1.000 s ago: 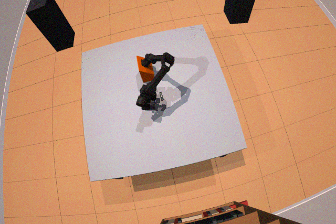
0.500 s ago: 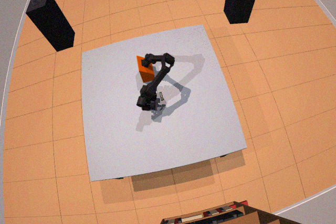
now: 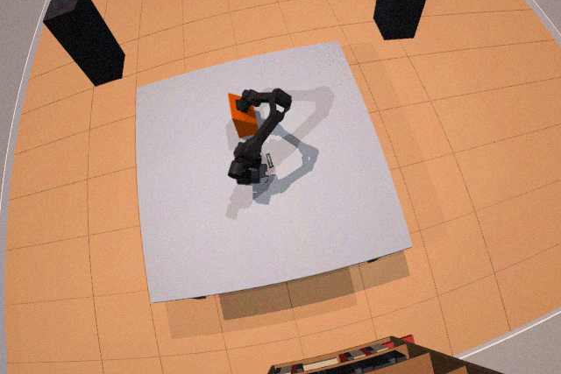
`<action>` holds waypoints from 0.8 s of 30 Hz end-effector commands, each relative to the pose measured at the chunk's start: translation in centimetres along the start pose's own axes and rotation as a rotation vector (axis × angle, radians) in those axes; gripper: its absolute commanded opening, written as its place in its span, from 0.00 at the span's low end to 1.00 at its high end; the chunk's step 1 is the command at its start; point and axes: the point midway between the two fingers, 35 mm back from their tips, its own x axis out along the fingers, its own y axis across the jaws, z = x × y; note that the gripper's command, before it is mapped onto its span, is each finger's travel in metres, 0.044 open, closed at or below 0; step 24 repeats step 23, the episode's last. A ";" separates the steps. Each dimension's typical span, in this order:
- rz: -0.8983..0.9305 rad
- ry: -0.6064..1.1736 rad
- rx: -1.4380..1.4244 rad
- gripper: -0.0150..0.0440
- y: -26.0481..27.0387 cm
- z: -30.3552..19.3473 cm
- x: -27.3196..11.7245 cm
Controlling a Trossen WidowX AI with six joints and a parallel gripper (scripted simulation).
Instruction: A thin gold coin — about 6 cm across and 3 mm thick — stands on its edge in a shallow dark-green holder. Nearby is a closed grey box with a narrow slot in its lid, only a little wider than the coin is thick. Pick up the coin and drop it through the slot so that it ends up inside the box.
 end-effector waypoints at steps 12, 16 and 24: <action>0.005 -0.005 0.004 1.00 0.4 0.1 -6.0; 0.005 -0.005 0.004 1.00 0.4 0.1 -6.0; 0.005 -0.005 0.004 1.00 0.4 0.1 -6.0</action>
